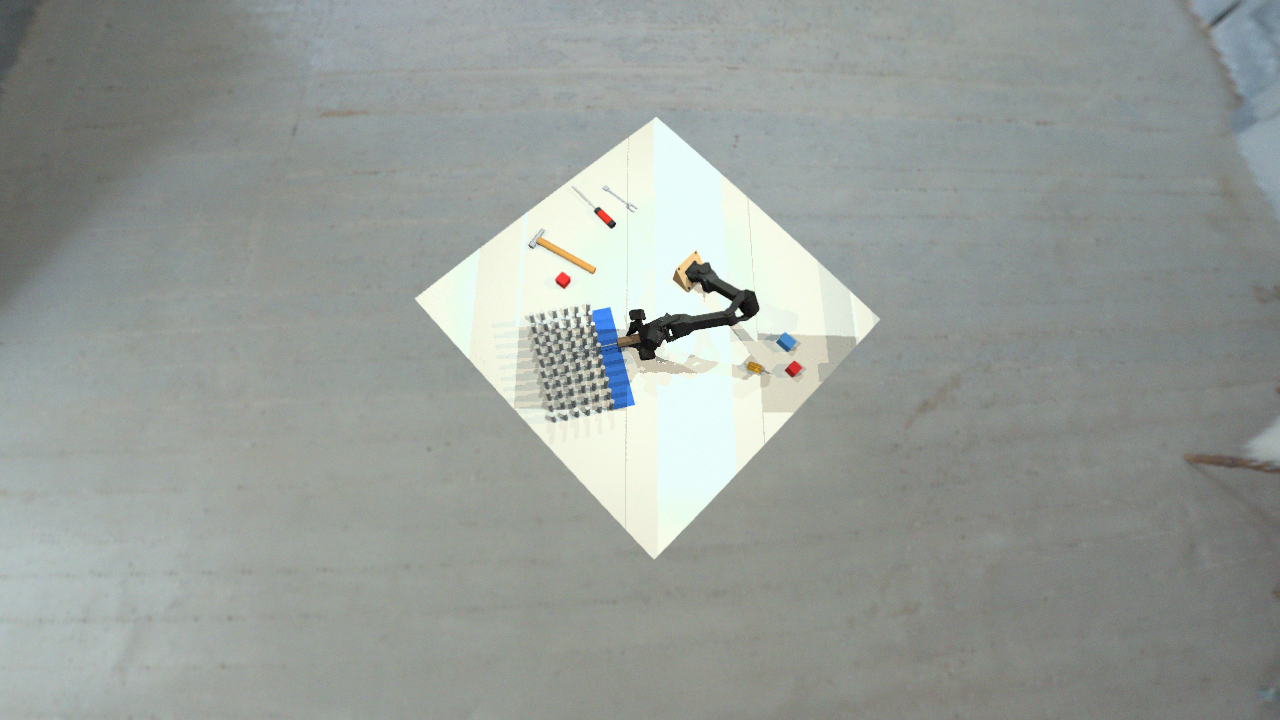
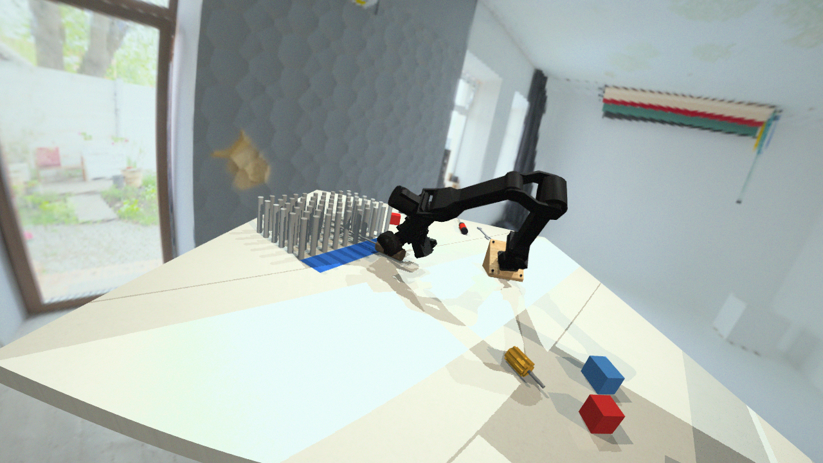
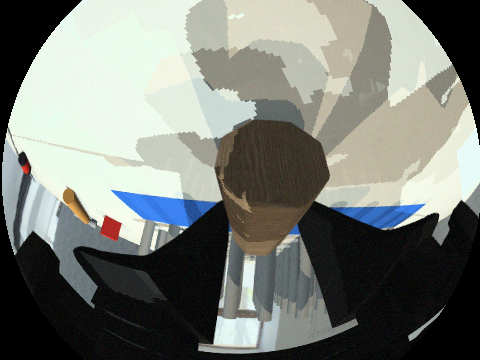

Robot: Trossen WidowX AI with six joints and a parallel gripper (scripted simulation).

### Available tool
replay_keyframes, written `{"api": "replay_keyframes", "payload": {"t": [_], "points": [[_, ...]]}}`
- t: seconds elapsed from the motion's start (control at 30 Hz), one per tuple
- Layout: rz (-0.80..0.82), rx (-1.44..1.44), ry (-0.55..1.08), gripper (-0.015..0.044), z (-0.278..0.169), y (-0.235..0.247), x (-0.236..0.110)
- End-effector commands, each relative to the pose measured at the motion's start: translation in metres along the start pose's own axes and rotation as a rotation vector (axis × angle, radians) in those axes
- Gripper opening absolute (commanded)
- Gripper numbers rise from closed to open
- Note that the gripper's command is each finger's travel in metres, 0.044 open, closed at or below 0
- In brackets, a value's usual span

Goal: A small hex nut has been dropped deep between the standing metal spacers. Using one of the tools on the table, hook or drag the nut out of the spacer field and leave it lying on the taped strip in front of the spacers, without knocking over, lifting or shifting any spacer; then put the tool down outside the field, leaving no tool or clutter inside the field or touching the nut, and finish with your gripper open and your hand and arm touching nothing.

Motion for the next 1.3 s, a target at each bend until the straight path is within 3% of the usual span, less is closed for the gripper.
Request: {"api": "replay_keyframes", "payload": {"t": [0.0, 1.27], "points": [[0.006, 0.006, 0.001, 0.0, 0.002, 0.0, -0.002], [0.006, 0.007, 0.001, 0.0, 0.02, -0.005, -0.014]]}}
Point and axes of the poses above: the point midway between the two fingers, 35 mm back from their tips, its own x axis out along the fingers, its own y axis across the jaws, z = x × y, the point moved 8 cm from there along -x, back along the fingers, and after that the axes turned 15 degrees about -x, right-handed, at the moved point
